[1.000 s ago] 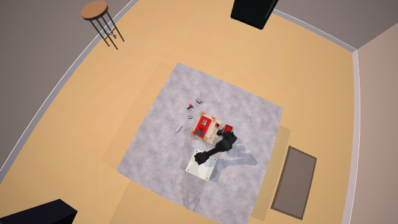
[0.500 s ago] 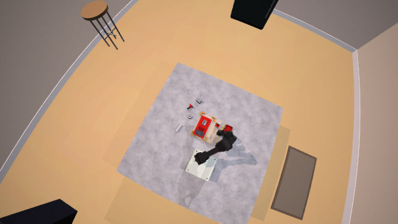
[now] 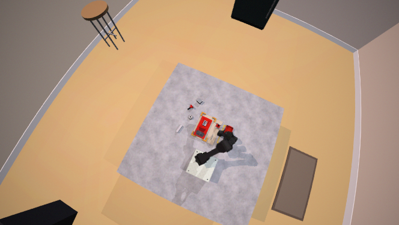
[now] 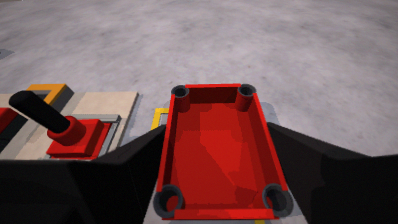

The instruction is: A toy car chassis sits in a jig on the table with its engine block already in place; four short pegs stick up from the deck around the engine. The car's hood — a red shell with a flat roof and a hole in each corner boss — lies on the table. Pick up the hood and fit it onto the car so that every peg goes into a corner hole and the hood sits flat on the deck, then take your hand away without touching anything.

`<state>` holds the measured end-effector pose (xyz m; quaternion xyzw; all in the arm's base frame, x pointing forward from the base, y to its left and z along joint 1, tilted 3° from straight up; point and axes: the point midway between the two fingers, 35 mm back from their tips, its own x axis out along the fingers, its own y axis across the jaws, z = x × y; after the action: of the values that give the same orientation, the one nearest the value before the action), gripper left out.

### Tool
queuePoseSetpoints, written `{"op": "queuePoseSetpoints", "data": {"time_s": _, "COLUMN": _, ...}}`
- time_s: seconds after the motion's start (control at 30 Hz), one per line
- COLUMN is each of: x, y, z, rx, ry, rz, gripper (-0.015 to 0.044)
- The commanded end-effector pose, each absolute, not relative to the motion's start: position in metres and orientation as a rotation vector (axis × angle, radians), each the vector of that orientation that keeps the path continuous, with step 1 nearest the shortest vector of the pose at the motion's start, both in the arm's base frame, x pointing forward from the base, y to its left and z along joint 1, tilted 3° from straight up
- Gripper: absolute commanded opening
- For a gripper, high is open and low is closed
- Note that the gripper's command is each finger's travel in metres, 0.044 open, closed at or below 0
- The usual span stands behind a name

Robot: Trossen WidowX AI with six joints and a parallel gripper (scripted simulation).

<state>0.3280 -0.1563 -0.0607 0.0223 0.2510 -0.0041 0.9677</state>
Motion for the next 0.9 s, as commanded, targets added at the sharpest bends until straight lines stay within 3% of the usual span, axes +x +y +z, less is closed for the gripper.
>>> {"op": "queuePoseSetpoints", "data": {"time_s": 0.0, "x": 0.330, "y": -0.159, "z": -0.047, "rx": 0.036, "ry": 0.497, "rz": -0.009, "gripper": 0.0039}}
{"op": "queuePoseSetpoints", "data": {"time_s": 0.07, "x": 0.331, "y": -0.159, "z": -0.041, "rx": 0.036, "ry": 0.497, "rz": -0.009, "gripper": 0.0000}}
{"op": "queuePoseSetpoints", "data": {"time_s": 0.87, "x": 0.328, "y": -0.160, "z": 0.009, "rx": 0.036, "ry": 0.497, "rz": -0.009, "gripper": 0.0000}}
